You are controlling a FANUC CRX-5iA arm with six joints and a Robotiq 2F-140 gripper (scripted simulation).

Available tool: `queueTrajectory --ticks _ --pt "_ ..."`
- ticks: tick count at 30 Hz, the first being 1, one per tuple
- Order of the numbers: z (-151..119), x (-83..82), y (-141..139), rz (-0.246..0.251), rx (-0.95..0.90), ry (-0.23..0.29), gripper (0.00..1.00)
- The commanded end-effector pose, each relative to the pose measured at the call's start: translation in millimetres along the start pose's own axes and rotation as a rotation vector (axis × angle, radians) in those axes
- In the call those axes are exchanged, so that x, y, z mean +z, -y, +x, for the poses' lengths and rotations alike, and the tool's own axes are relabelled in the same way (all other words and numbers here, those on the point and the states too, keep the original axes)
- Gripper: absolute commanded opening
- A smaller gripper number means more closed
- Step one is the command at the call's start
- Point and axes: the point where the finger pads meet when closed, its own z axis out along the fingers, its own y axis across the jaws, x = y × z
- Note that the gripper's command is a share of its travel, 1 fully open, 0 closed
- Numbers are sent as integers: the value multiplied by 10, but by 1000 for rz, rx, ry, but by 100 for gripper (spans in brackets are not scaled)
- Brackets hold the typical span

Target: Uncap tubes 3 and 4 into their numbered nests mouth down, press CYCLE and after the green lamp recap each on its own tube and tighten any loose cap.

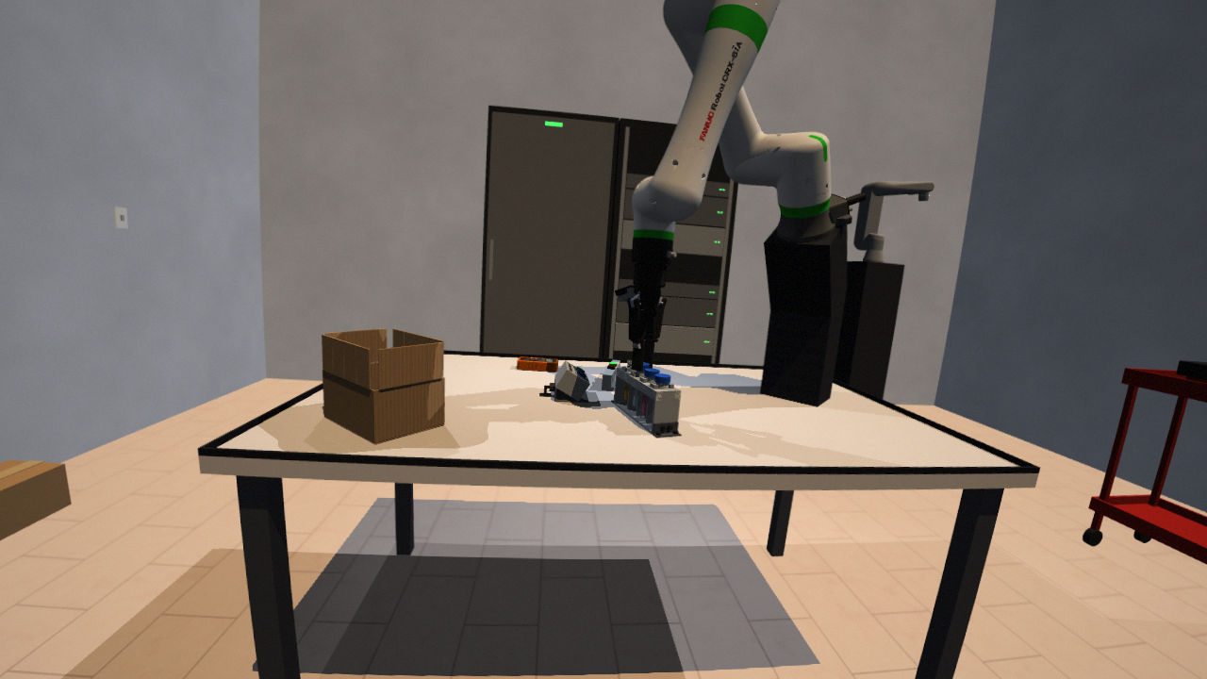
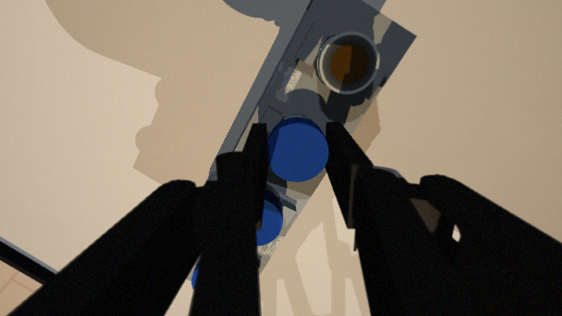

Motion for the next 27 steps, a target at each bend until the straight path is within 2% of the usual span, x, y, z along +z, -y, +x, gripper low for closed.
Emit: queueTrajectory --ticks 1,4,6,21,23,26,27 --pt "7 -4 3 3 0 3 30" --pt "8 -4 3 3 150 3 30" --pt "8 -4 3 3 150 3 30" --pt "8 -1 3 4 878 7 30" --pt "8 -1 3 4 878 7 30" --pt "8 1 3 1 1047 4 30" --pt "8 1 3 1 1047 4 30"
